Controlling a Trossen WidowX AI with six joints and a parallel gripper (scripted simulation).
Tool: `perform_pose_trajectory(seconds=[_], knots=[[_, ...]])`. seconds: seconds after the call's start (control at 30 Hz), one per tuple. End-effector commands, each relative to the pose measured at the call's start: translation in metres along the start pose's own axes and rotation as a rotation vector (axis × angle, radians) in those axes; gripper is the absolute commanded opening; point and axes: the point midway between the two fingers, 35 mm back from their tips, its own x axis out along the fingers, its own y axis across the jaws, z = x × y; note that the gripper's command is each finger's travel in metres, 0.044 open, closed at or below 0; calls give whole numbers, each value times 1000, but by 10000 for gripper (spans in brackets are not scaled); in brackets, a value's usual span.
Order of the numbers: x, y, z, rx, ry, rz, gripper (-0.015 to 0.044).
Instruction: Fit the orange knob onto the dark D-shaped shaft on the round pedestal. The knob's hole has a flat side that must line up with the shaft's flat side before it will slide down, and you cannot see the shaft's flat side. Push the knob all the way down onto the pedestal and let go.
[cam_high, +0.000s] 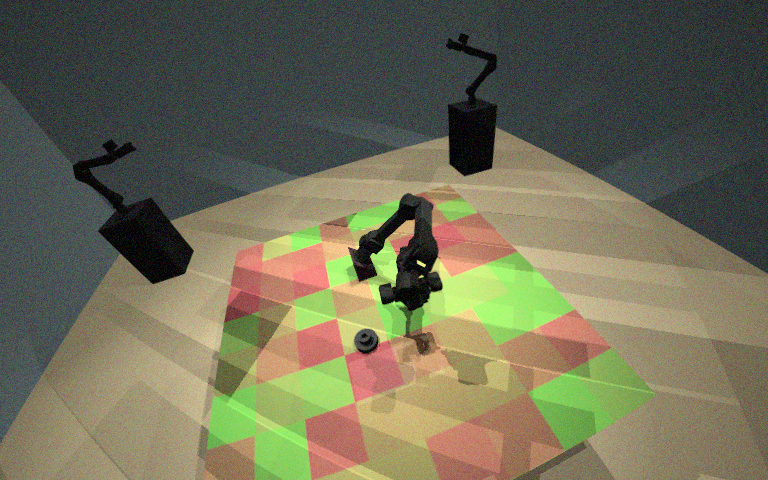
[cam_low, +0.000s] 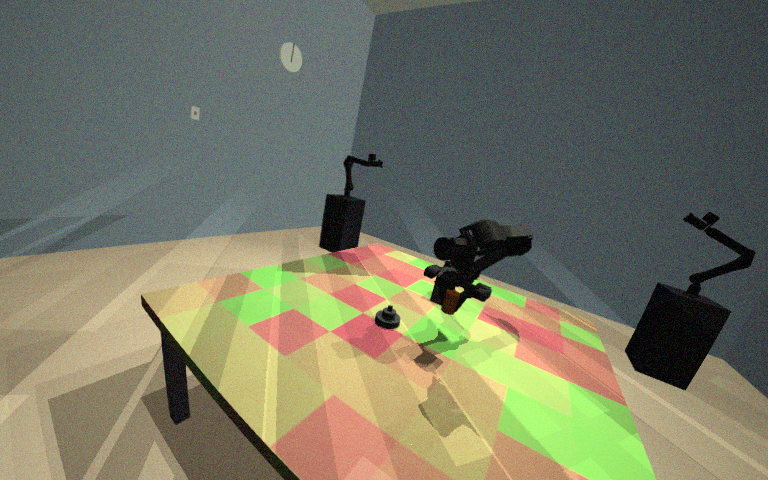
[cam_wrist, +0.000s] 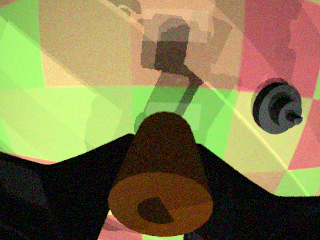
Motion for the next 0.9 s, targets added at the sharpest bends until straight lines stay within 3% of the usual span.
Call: perform_pose_trajectory(seconds=[0.0,0.87], knots=[[1,-15,5,-2,-5,-5,0],[19,-96,20,-2,-6,-10,0]])
